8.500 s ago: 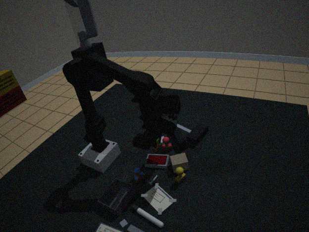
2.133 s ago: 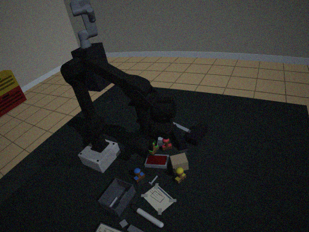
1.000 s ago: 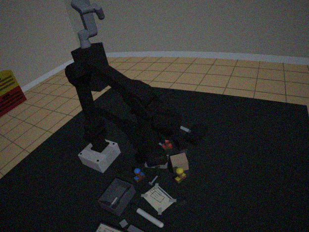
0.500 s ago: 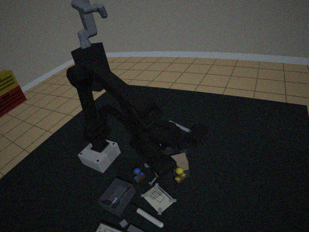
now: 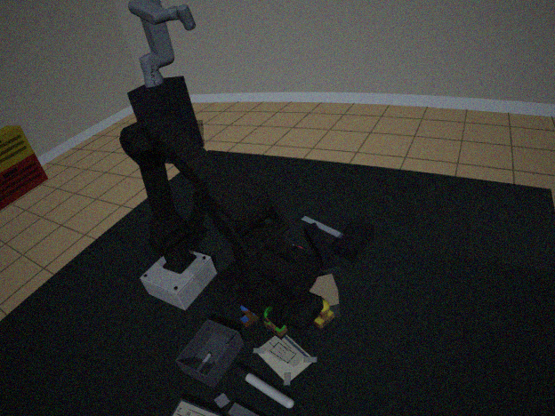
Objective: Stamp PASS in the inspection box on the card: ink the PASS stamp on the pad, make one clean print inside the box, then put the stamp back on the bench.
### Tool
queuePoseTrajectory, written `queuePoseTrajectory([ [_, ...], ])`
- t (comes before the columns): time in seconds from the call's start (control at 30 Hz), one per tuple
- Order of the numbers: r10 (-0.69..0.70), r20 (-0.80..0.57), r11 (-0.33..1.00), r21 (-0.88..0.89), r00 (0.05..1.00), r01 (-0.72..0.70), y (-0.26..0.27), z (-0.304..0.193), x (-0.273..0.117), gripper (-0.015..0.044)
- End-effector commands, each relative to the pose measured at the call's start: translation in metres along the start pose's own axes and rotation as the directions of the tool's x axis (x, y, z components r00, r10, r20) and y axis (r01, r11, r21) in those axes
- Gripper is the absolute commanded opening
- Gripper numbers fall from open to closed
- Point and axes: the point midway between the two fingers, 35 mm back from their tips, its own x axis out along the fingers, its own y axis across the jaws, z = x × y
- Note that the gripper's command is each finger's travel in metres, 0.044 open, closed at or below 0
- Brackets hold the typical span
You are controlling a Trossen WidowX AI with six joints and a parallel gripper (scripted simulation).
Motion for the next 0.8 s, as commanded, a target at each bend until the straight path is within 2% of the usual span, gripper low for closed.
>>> queuePoseTrajectory([
  [0.0,-0.003,-0.003,0.999,-0.045,1.000,0.002,-0.002,-0.004,-0.001,0.0000],
  [0.77,-0.003,-0.003,0.999,-0.045,1.000,0.002,-0.004,-0.005,0.014,0.0000],
])
